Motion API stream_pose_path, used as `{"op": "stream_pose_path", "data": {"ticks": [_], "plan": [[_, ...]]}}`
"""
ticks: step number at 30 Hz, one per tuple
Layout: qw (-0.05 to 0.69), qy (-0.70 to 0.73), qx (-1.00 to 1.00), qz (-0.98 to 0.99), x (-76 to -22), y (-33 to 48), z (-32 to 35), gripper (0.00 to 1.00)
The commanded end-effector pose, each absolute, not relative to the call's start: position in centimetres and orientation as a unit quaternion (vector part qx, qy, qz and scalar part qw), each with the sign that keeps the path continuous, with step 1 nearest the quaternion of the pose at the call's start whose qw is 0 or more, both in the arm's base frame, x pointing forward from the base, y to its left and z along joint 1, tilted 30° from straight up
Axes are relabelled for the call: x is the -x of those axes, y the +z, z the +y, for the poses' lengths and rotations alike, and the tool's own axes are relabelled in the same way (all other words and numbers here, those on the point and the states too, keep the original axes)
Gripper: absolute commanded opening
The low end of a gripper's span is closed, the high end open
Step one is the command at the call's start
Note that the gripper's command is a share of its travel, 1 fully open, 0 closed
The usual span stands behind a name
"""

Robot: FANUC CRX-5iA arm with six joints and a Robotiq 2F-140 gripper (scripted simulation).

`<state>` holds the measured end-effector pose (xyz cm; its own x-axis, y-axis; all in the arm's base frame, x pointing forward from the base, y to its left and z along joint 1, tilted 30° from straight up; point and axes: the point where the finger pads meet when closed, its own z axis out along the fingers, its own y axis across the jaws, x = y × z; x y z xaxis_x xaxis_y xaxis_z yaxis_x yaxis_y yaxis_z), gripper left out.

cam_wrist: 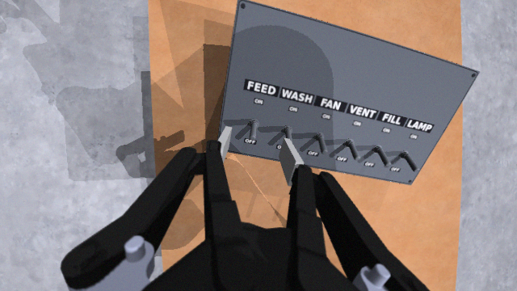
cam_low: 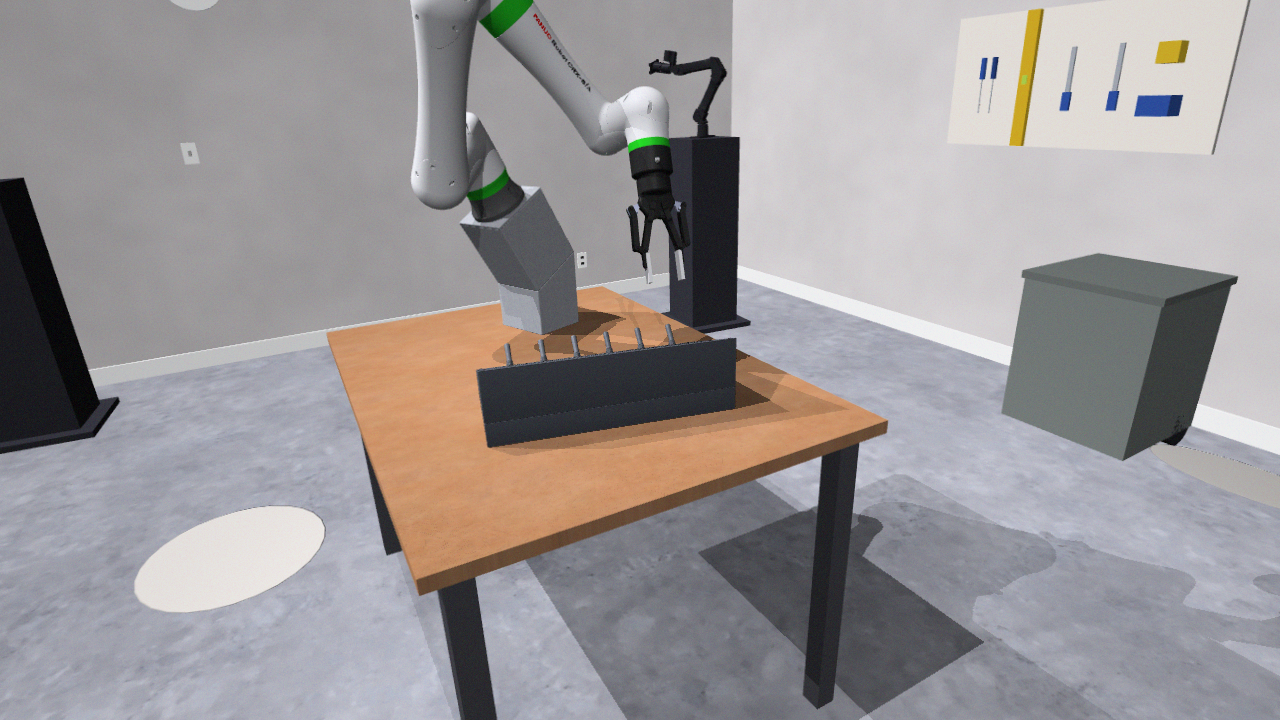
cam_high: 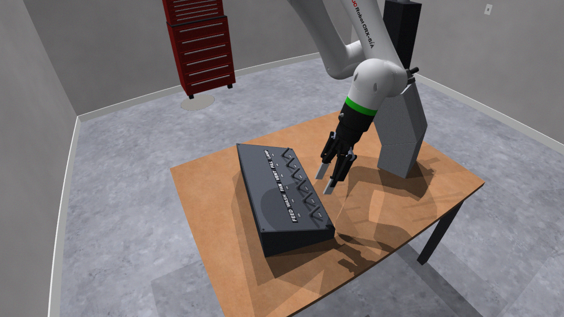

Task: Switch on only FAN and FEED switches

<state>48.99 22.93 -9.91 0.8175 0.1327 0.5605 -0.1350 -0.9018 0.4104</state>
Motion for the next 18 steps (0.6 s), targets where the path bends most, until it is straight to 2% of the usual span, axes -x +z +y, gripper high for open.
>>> {"op": "stream_pose_path", "data": {"ticks": [1, 7, 8, 18], "plan": [[0.222, 0.302, -0.927, 0.0, -53.0, -7.3, 23.8, 0.44], [0.222, 0.301, -0.927, 0.0, -56.2, -5.0, 24.0, 0.44], [0.222, 0.301, -0.927, 0.0, -56.2, -5.0, 24.0, 1.0], [0.222, 0.302, -0.927, 0.0, -57.0, -6.0, 23.4, 1.0]]}}
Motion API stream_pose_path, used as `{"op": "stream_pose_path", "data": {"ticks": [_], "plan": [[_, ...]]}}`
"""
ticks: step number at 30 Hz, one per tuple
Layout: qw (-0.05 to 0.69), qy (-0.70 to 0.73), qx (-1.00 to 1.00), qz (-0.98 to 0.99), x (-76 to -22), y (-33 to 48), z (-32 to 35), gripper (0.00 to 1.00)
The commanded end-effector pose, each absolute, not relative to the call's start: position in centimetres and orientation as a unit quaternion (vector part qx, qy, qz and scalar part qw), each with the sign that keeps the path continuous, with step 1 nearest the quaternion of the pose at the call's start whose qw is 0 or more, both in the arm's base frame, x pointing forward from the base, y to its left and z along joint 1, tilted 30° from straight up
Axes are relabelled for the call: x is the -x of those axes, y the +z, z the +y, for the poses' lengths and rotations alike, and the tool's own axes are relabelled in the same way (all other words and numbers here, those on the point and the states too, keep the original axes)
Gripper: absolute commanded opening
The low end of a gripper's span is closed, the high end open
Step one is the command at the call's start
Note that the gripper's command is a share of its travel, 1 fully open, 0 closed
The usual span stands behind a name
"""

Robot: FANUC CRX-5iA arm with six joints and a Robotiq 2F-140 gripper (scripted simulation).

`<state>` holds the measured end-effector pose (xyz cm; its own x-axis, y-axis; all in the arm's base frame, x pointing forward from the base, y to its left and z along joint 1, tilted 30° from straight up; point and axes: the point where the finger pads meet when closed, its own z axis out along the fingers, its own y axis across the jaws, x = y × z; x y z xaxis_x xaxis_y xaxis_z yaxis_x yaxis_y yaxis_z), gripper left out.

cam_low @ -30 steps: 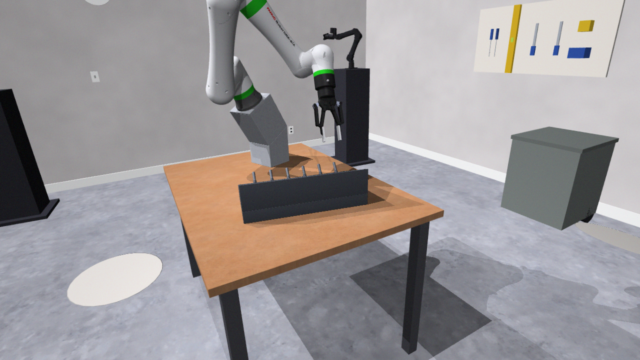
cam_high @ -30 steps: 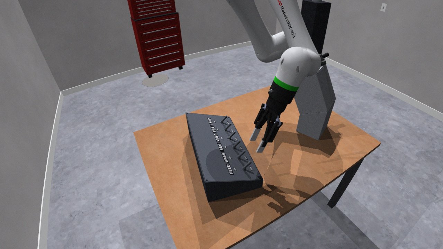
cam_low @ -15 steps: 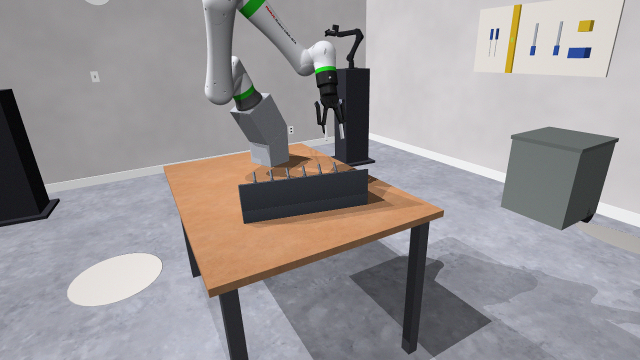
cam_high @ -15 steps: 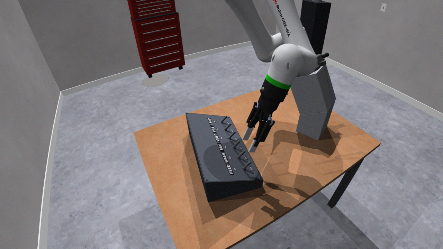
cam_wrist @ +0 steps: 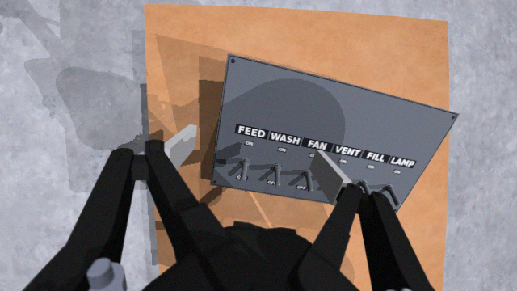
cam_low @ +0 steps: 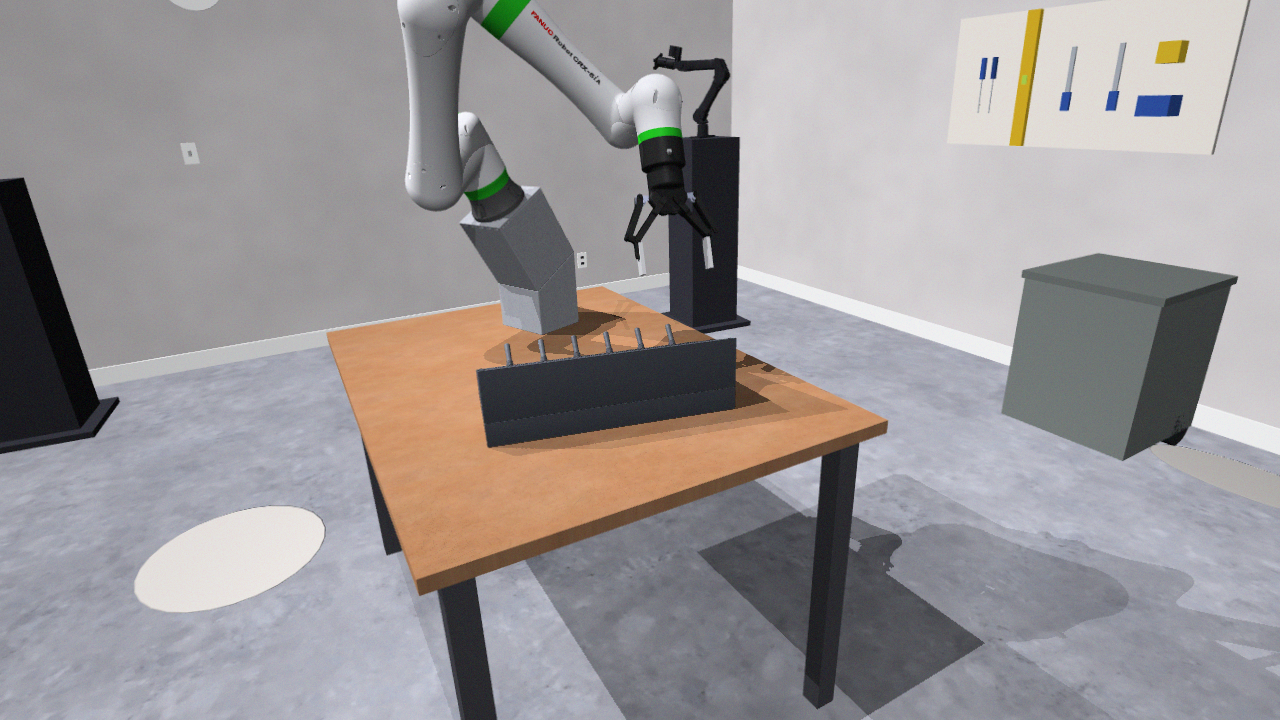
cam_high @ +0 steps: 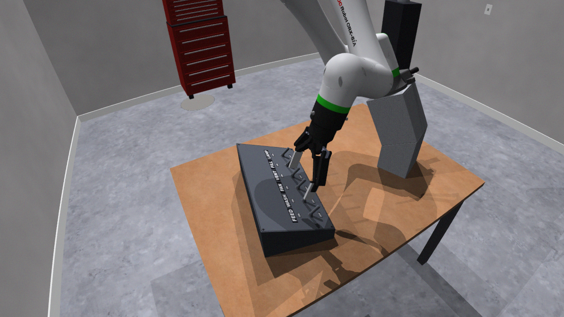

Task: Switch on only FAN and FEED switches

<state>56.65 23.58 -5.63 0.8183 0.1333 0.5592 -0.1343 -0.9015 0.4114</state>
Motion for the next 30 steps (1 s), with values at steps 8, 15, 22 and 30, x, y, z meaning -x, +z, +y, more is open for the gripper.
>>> {"op": "stream_pose_path", "data": {"ticks": [8, 15, 22, 30], "plan": [[0.222, 0.302, -0.927, 0.0, -58.6, -8.1, 22.2, 1.0], [0.222, 0.302, -0.927, 0.0, -59.9, -9.7, 21.3, 1.0], [0.222, 0.302, -0.927, 0.0, -60.1, -10.0, 21.1, 1.0], [0.222, 0.302, -0.927, 0.0, -60.1, -10.0, 21.1, 1.0]]}}
